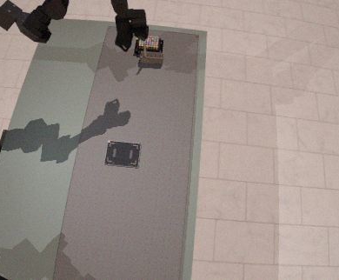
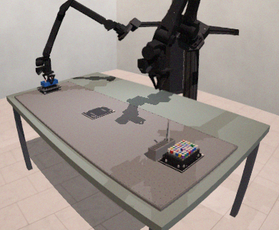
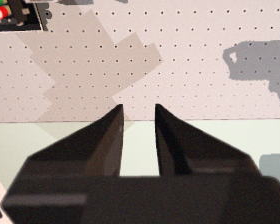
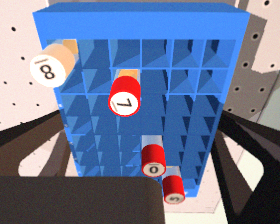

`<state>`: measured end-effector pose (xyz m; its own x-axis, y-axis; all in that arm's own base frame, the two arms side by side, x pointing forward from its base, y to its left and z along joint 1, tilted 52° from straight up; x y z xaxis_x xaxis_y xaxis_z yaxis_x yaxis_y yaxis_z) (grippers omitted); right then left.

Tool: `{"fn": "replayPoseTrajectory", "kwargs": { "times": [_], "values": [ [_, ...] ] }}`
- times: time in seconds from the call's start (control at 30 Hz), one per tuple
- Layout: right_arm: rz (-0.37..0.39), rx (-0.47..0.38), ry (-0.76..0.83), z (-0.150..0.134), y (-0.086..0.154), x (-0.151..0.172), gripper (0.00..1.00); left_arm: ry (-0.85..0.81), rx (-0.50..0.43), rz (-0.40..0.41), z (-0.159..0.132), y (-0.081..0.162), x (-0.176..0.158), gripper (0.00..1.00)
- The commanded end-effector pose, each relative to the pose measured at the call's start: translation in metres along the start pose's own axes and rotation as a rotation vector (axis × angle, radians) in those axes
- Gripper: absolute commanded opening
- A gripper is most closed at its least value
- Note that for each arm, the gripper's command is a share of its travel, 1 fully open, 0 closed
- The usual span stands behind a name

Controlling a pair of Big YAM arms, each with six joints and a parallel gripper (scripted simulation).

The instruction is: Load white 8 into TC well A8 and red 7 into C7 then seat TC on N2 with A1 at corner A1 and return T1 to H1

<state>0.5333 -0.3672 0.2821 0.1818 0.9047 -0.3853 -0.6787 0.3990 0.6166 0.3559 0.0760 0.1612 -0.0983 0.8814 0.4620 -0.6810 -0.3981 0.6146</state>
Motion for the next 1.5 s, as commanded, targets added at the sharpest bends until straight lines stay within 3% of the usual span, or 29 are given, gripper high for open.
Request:
{"fn": "replayPoseTrajectory", "kwargs": {
  "times": [0.0, 1.47],
  "values": [
    [-0.016, -0.03, -0.008, 0.019, 0.003, -0.006, 0.0, 0.012, -0.011, 0.007, 0.005, 0.001, 0.003, 0.23],
    [-0.019, -0.035, -0.008, 0.021, -0.004, -0.008, 0.0, 0.012, -0.011, 0.007, 0.005, 0.001, 0.003, 0.23]
  ]
}}
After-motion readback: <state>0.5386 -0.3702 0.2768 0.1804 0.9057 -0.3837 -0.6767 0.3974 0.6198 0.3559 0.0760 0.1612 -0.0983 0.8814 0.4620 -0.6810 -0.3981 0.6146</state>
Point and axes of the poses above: on each arm, the point where the finger pads meet when closed, its own y axis back along the fingers, its own x axis across the jaws, z = x × y, the point moved 3 cm from there along y, back along the fingers, and after that the axes turned 4 degrees about -y, right-handed, at the moved point
